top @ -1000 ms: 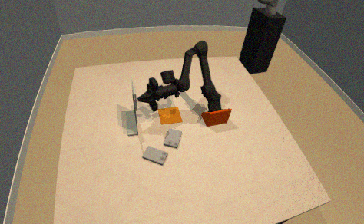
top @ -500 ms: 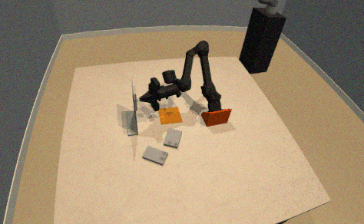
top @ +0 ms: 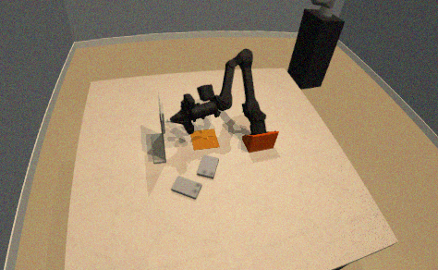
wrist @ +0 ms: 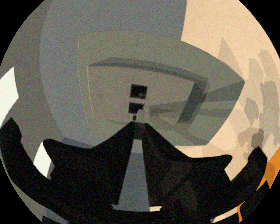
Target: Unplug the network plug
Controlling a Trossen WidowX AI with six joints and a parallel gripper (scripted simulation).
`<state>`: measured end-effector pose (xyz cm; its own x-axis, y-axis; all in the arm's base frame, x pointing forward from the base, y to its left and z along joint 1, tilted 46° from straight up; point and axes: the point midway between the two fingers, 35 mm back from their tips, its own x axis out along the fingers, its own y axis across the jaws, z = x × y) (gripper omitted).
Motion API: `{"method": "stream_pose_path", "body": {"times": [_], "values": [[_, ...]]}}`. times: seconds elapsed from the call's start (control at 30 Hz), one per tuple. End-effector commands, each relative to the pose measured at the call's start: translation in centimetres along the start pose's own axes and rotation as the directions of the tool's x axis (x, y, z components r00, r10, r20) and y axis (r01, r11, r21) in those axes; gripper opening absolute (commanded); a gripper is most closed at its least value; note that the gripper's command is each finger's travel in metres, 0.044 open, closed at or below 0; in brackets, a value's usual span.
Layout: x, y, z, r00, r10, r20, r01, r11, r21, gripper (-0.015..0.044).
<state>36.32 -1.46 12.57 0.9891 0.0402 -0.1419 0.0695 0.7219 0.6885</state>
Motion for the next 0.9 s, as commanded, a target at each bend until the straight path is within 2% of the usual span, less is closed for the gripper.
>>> {"method": "stream_pose_path", "body": {"times": [0.0, 0.87], "values": [[-0.4, 0.1, 0.0, 1.0, 0.002, 0.004, -0.002, 1.0, 0.003, 0.0], [-1.8, 0.1, -0.9, 1.0, 0.002, 0.003, -0.002, 1.0, 0.004, 0.0]]}}
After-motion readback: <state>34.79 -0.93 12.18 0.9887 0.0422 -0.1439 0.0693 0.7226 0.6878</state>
